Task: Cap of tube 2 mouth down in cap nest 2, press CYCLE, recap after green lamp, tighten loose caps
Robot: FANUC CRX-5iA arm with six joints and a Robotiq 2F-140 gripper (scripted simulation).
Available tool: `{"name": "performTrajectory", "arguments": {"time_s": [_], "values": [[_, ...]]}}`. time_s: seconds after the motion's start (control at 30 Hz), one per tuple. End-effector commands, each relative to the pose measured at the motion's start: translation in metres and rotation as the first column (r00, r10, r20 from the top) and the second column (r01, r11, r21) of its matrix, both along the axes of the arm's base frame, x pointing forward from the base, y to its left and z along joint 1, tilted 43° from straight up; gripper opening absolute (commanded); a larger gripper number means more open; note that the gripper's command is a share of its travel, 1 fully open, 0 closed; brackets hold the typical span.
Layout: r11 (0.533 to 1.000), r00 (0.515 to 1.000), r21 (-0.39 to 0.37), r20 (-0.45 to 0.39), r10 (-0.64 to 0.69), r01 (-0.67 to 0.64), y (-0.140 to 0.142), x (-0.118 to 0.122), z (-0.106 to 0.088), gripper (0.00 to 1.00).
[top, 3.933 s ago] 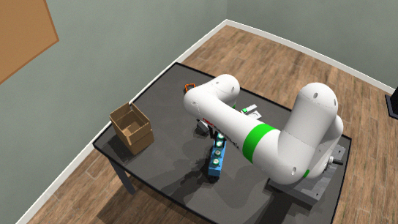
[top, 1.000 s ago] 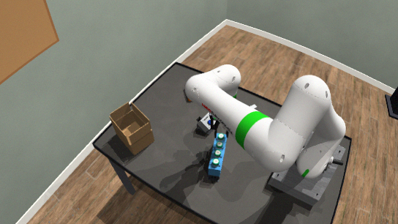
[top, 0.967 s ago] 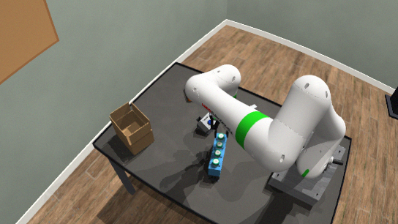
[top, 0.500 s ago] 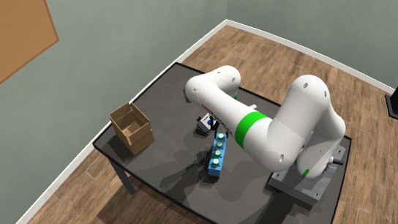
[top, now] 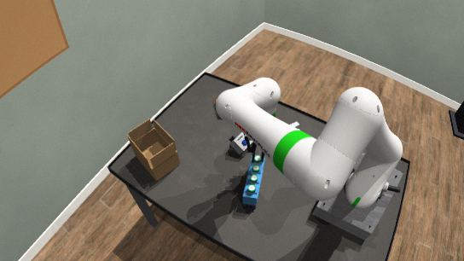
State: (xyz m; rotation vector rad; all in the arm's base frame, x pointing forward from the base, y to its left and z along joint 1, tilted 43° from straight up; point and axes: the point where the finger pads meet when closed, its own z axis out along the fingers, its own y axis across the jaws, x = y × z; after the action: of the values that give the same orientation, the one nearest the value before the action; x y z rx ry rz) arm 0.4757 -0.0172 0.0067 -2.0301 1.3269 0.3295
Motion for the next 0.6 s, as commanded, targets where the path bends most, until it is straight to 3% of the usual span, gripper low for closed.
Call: {"name": "performTrajectory", "arguments": {"time_s": [0.0,0.37,0.57], "values": [[1.000,1.000,-0.001,0.001,-0.001,0.001,-0.0008,0.0003,0.0004,0.30],[1.000,1.000,-0.001,0.001,-0.001,0.001,-0.0008,0.0003,0.0004,0.30],[0.996,0.993,0.013,-0.079,-0.088,0.090,-0.0008,0.0003,0.0003,0.30]]}}
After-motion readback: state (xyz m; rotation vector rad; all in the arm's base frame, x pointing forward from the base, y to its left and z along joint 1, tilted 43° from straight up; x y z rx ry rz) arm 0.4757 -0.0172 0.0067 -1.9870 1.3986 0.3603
